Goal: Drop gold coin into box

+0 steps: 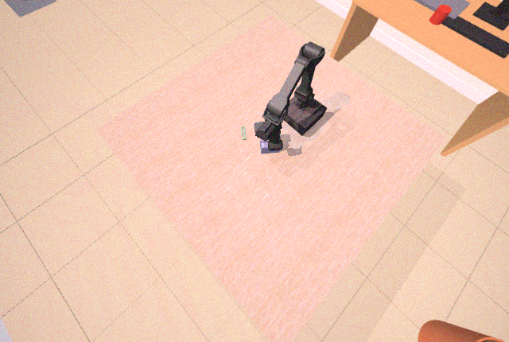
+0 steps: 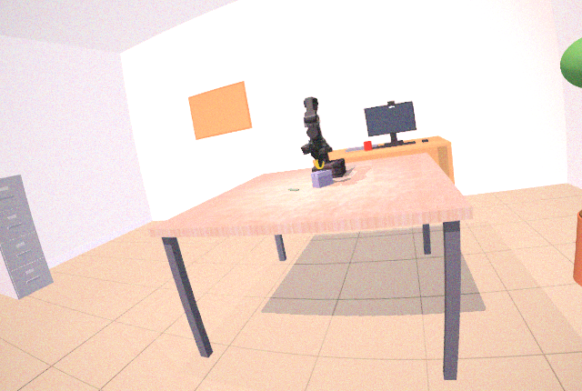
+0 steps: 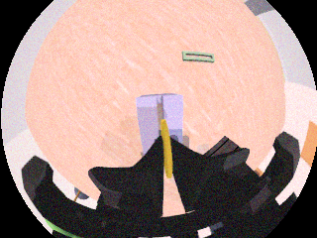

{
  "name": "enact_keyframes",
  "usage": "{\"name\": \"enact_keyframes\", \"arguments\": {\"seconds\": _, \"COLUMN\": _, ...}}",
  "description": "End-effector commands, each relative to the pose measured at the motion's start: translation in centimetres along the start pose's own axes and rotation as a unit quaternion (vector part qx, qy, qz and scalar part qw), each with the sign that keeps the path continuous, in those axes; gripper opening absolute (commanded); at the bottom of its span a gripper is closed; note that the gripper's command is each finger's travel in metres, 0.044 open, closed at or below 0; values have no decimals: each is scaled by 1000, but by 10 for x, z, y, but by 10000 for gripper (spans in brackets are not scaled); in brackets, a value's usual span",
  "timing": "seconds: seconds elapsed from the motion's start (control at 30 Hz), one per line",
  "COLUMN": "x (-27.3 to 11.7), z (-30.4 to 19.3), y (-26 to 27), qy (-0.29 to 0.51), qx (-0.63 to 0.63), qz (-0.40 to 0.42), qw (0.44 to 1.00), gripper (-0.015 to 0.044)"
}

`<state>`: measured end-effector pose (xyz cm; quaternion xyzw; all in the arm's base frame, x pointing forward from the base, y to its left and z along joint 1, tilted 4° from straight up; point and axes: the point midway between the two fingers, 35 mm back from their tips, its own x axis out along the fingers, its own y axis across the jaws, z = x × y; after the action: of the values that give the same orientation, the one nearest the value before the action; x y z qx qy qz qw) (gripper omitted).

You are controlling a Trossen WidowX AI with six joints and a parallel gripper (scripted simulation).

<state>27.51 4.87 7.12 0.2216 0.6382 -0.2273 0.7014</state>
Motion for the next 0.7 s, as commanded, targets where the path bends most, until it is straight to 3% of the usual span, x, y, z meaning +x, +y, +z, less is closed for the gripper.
{"name": "enact_keyframes", "arguments": {"seconds": 0.0, "x": 3, "z": -1, "y": -1, "qy": 2, "qx": -3, "qz": -2, "qw": 1000, "gripper": 0}}
{"name": "enact_keyframes", "arguments": {"seconds": 0.67, "x": 12, "z": -1, "y": -1, "qy": 2, "qx": -3, "qz": -2, "qw": 1000, "gripper": 0}}
